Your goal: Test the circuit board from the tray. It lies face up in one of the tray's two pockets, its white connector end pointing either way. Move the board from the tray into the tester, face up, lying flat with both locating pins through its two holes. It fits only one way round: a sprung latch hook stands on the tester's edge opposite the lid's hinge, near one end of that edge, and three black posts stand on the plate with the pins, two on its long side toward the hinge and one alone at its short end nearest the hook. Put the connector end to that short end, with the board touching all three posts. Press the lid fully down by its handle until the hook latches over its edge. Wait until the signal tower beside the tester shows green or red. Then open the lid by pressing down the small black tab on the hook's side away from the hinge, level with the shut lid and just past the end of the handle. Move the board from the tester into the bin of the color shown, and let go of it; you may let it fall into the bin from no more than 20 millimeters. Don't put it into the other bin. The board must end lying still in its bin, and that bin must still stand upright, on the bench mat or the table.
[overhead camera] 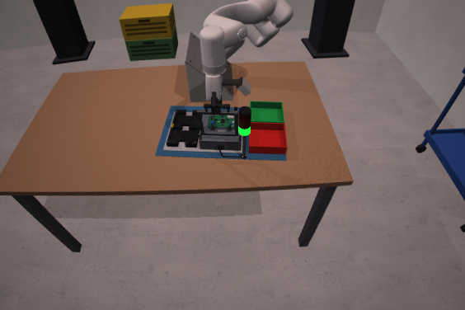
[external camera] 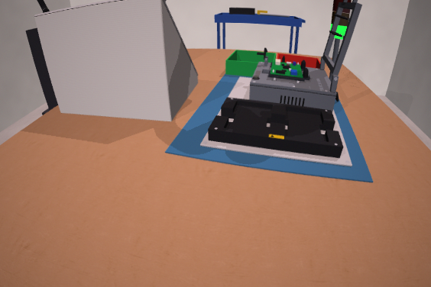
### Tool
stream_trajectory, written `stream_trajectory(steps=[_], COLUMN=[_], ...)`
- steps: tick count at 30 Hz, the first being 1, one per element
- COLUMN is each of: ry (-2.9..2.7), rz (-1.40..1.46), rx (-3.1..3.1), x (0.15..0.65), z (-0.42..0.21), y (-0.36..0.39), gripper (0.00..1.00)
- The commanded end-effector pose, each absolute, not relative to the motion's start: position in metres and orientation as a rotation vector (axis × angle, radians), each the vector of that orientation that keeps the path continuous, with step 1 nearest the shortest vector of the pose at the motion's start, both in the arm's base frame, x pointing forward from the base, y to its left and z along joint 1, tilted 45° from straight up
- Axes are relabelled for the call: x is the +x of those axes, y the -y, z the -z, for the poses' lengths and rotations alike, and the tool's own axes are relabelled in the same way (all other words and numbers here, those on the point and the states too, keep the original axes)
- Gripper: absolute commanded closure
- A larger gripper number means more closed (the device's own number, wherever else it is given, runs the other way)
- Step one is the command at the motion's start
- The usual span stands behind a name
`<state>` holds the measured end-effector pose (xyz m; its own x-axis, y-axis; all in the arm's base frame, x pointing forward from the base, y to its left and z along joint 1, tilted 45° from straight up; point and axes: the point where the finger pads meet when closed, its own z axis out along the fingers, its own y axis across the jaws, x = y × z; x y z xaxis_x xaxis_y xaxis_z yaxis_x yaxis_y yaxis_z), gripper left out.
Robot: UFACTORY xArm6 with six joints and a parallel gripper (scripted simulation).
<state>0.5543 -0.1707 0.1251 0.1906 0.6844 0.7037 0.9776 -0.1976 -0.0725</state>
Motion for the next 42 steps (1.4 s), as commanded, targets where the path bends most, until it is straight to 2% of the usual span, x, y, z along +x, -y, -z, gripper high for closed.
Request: stream_trajectory(steps=[1, 30, 31, 42], ry=[1.551, 1.551, 1.551, 1.551], rz=[0.742, 0.742, 0.742, 0.742], rx=[-1.956, -1.956, -1.956, -1.956], x=[0.555, 0.55, 0.55, 0.549], z=[-0.127, -0.167, -0.167, -0.167], y=[0.172, 0.212, 0.212, 0.212], gripper=[0.49, 0.49, 0.0, 0.0])
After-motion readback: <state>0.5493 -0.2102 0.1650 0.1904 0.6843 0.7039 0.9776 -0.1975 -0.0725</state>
